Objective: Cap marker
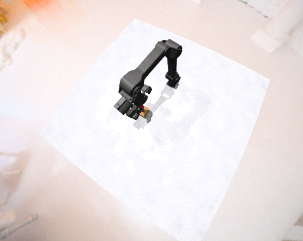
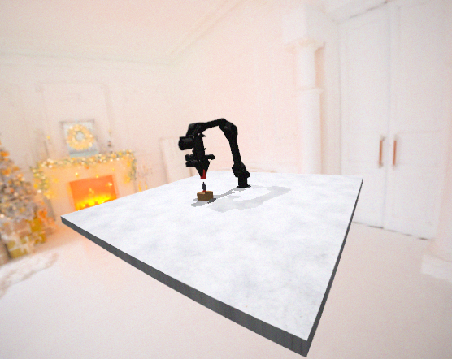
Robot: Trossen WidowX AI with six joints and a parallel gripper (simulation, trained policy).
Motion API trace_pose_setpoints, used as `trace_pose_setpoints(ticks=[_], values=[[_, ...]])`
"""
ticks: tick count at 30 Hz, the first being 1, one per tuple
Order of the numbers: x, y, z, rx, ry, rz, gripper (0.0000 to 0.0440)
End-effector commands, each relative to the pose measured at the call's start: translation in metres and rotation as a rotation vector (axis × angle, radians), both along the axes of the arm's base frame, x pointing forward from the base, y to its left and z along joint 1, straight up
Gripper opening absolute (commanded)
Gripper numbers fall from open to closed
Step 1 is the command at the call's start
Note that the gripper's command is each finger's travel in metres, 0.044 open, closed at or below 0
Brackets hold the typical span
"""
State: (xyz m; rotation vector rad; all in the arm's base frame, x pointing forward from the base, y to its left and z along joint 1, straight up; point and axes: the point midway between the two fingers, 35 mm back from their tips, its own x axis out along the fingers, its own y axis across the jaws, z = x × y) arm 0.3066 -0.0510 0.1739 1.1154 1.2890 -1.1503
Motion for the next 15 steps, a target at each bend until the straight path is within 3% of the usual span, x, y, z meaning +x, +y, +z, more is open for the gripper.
trace_pose_setpoints(ticks=[1,15], values=[[-0.001,-0.001,-0.005,0.011,0.017,-0.003,0.0],[-0.002,-0.003,-0.033,0.032,0.056,-0.008,0.0]])
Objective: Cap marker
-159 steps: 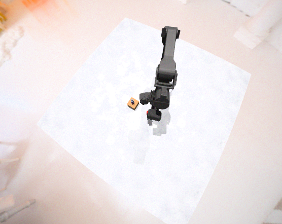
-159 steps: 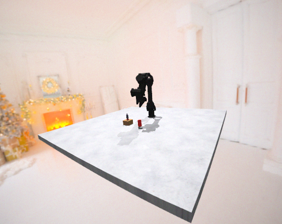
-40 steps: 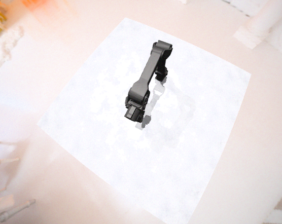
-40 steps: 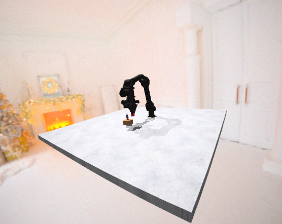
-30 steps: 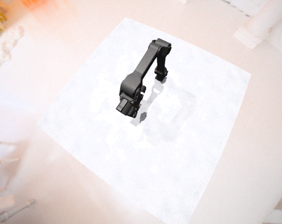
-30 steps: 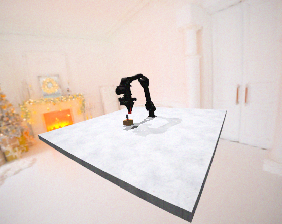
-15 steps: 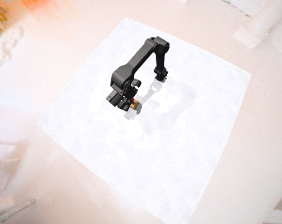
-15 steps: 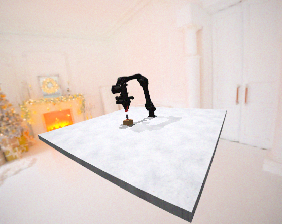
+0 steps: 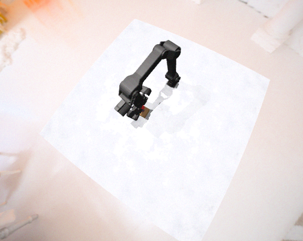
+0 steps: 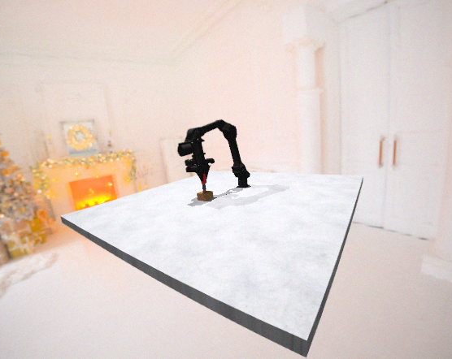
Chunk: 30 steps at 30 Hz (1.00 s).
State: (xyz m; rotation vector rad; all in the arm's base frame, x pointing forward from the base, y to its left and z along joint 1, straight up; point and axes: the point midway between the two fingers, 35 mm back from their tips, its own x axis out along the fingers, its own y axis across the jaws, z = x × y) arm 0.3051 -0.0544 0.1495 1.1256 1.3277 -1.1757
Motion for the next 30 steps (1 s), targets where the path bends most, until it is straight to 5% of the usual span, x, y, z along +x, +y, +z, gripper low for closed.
trace_pose_setpoints(ticks=[1,25,30], values=[[0.0,0.0,-0.011,0.012,0.02,0.009,0.0],[-0.002,0.001,-0.058,0.038,0.046,0.073,0.0005],[-0.003,-0.002,-0.062,0.031,0.044,0.088,0.0036]])
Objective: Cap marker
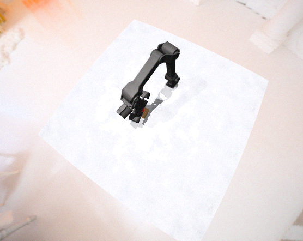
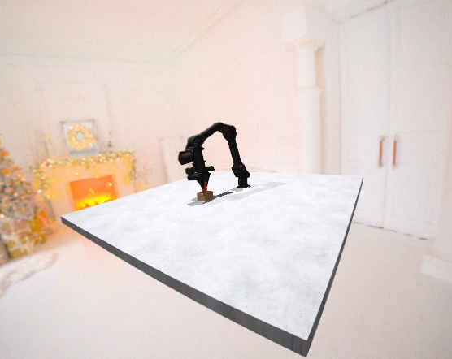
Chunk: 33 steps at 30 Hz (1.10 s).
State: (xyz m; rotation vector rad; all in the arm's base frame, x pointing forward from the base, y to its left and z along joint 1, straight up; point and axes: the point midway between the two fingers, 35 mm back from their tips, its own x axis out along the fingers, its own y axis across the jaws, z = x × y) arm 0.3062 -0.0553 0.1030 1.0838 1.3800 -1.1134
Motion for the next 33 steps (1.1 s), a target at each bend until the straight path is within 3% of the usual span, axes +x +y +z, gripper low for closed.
trace_pose_setpoints(ticks=[1,33], values=[[-0.004,-0.001,-0.016,0.002,0.037,0.02,0.0037],[-0.006,-0.013,-0.026,-0.039,0.013,0.123,0.0083]])
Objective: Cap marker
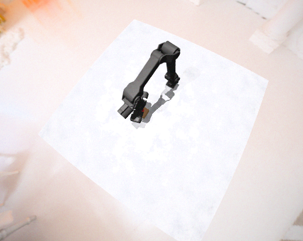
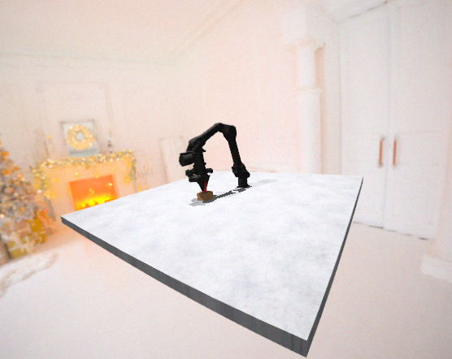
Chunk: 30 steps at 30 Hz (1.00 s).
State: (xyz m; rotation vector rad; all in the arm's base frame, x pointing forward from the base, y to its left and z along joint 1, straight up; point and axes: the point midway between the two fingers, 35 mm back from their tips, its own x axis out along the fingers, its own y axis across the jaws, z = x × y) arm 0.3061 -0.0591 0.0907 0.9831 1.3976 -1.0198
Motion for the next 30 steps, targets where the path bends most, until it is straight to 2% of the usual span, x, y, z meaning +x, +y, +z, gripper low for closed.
trace_pose_setpoints(ticks=[1,30], values=[[-0.0054,-0.0096,-0.0136,-0.025,0.033,0.003,0.0085],[-0.0079,-0.0153,-0.0143,-0.039,0.018,0.076,0.0134]])
